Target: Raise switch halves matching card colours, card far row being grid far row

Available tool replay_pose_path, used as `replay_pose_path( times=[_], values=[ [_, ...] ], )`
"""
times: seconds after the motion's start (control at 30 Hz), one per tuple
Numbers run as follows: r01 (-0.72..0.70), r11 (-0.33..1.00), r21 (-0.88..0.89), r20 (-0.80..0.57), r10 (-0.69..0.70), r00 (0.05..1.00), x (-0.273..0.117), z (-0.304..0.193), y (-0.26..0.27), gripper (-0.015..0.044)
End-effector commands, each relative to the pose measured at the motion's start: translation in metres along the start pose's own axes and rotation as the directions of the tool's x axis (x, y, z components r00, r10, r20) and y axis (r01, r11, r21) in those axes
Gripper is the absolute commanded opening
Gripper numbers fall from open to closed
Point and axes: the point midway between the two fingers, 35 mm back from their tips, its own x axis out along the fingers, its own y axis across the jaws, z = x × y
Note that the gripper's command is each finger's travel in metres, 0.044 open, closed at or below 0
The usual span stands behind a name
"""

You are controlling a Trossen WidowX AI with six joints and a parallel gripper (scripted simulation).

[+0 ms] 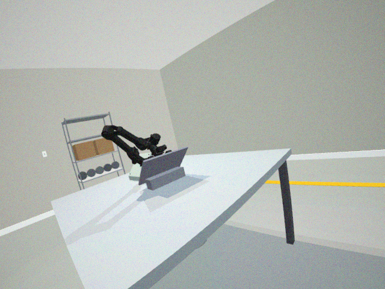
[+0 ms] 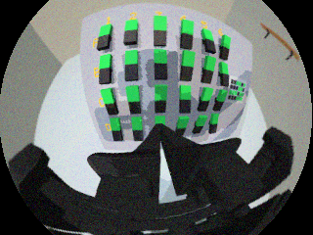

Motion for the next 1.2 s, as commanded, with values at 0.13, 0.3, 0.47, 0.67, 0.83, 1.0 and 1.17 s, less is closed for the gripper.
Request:
replay_pose_path(
  times=[0.13, 0.3, 0.47, 0.67, 0.83, 1.0, 1.17],
  values=[
    [-0.006, 1.0, 0.006, 0.019, 0.006, 1.0, -0.05, -0.001, 0.003, 0.0],
    [0.001, 1.0, 0.003, 0.034, -0.001, 0.999, -0.061, 0.0, -0.001, 0.0],
    [0.001, 1.0, 0.003, 0.034, -0.001, 0.999, -0.061, 0.0, -0.001, 0.0],
    [0.001, 1.0, 0.003, 0.034, -0.001, 0.999, -0.061, 0.0, -0.002, 0.0],
    [-0.008, 1.0, 0.002, 0.022, 0.008, 1.0, -0.062, 0.003, -0.028, 0.0],
    [-0.012, 1.0, 0.001, 0.018, 0.012, 1.0, -0.062, 0.0, -0.056, 0.0],
    [-0.007, 1.0, -0.001, 0.023, 0.007, 1.0, -0.062, -0.009, -0.08, 0.0]
  ],
)
